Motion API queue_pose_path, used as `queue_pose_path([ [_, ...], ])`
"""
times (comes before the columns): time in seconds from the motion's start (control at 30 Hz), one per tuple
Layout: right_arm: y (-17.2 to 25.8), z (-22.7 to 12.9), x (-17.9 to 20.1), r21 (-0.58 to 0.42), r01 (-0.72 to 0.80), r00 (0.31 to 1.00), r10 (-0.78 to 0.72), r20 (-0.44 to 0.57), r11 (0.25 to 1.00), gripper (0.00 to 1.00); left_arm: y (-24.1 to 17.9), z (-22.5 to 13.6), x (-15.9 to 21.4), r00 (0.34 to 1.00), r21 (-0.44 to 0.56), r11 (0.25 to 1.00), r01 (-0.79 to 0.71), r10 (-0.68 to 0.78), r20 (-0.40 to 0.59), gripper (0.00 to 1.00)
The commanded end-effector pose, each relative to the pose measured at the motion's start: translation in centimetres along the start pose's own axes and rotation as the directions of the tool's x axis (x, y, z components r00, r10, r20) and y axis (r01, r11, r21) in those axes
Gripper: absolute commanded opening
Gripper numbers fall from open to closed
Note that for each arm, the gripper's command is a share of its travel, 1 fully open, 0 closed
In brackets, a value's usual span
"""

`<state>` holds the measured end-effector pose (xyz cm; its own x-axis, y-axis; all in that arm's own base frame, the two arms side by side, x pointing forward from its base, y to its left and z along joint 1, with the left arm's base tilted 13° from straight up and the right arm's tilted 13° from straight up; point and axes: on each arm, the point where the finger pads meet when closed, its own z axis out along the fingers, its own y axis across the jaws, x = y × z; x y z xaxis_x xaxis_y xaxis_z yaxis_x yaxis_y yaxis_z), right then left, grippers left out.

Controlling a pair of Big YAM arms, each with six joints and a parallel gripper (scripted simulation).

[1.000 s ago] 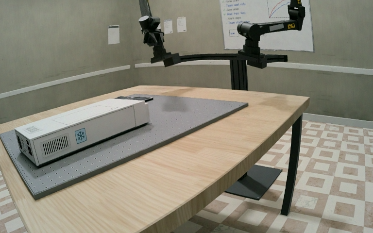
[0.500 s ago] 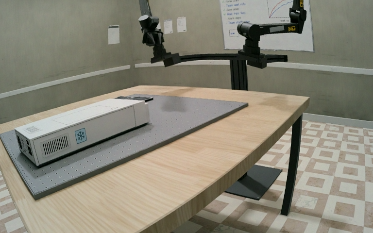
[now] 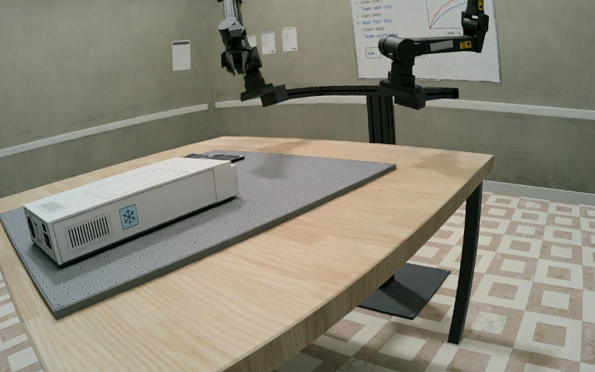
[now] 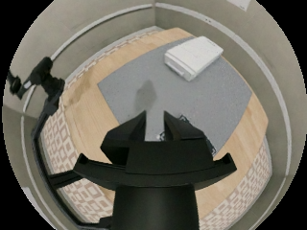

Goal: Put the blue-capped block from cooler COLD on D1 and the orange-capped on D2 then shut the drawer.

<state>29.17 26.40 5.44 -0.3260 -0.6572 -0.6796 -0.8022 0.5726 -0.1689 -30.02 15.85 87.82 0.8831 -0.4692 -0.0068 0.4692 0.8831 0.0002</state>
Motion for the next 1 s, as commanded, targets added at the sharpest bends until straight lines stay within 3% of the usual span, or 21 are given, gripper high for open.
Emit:
queue_pose_path([
  [0.0,-2.3,-1.4,-2.4,0.053,-0.139,0.989,0.141,-0.047,0.989,0.28,0.1,0.8,2.3,0.999,0.001,1.000,0.002,-0.002,-0.035,0.00],
  [0.6,-5.8,-4.4,1.7,0.245,-0.360,0.864,0.421,-0.277,0.900,0.28,0.1,0.8,2.3,0.999,0.001,1.000,0.002,-0.002,-0.035,0.00],
  [0.97,-8.6,-6.9,4.4,0.410,-0.465,0.698,0.610,-0.376,0.785,0.28,0.1,0.8,2.3,0.999,0.001,1.000,0.002,-0.002,-0.035,0.00],
])
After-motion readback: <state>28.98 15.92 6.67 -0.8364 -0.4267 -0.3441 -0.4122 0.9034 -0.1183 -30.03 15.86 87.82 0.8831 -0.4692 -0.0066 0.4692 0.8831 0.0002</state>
